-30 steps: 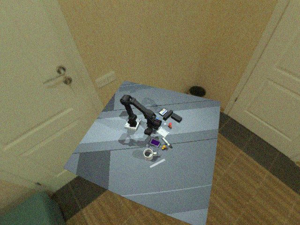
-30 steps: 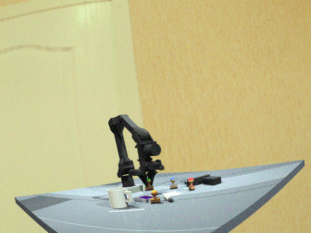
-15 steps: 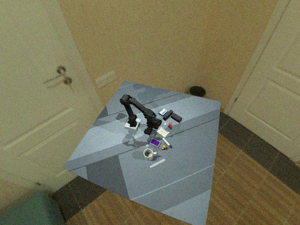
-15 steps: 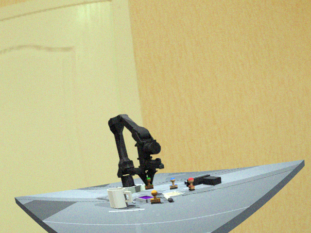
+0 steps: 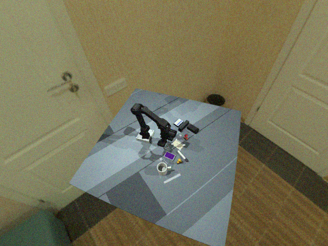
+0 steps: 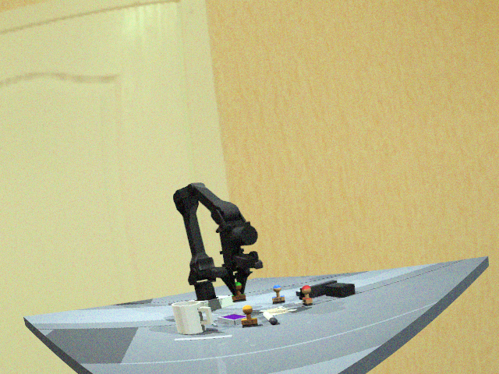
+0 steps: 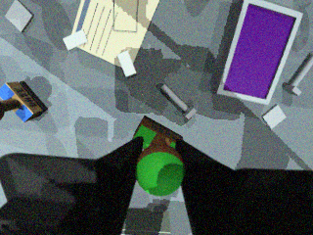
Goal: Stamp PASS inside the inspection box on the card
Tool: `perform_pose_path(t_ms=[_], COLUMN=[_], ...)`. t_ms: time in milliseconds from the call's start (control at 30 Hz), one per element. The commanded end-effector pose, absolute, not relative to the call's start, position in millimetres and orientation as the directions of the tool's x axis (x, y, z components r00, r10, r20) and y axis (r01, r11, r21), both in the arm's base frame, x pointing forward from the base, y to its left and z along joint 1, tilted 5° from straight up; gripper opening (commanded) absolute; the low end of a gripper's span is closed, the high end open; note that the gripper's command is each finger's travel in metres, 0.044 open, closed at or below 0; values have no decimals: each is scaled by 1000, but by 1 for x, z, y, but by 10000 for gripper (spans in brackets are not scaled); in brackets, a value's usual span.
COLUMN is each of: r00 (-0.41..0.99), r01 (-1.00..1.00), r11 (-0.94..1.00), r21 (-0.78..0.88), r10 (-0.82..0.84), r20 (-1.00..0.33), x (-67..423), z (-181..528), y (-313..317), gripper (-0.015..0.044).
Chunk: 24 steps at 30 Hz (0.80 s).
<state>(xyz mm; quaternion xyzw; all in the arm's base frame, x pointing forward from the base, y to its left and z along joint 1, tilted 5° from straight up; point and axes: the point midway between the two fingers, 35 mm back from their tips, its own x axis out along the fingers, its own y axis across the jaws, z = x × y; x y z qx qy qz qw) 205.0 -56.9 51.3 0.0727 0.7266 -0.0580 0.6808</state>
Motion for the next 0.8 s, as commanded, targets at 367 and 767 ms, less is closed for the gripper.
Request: perform_pose_path(t_ms=[367,767], r00=[-55,-55], r01=[182,182], r11=[983,983], r21=[16,15], r10=[26,26], r20=[-998,-998], x=[207,207], z=[61,67], y=[-57,-57], gripper=[0,0])
